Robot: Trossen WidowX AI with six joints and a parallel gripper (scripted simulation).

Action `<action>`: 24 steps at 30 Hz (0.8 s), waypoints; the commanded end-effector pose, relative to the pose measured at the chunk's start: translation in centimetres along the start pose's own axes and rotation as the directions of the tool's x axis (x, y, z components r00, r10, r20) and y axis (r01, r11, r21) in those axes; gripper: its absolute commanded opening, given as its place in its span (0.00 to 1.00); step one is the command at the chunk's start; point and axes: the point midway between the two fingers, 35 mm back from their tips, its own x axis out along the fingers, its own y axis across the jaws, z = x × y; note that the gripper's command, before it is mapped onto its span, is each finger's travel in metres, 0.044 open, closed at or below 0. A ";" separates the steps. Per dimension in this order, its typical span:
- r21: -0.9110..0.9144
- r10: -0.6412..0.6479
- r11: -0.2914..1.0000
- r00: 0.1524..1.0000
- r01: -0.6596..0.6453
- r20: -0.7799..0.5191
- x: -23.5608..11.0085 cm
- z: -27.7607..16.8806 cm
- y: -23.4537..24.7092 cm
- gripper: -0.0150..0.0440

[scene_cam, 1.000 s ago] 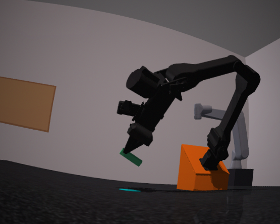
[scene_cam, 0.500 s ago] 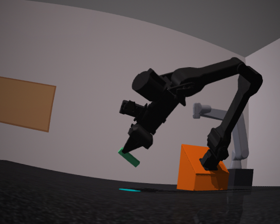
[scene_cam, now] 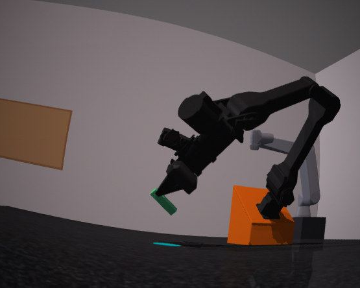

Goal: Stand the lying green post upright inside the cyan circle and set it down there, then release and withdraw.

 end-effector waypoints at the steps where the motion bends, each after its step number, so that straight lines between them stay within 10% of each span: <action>1: 0.013 -0.008 1.000 0.999 0.007 0.031 0.0 -0.1 -0.1 0.29; 24: 0.055 -0.010 0.998 0.982 -0.001 0.188 -0.5 0.0 0.2 0.29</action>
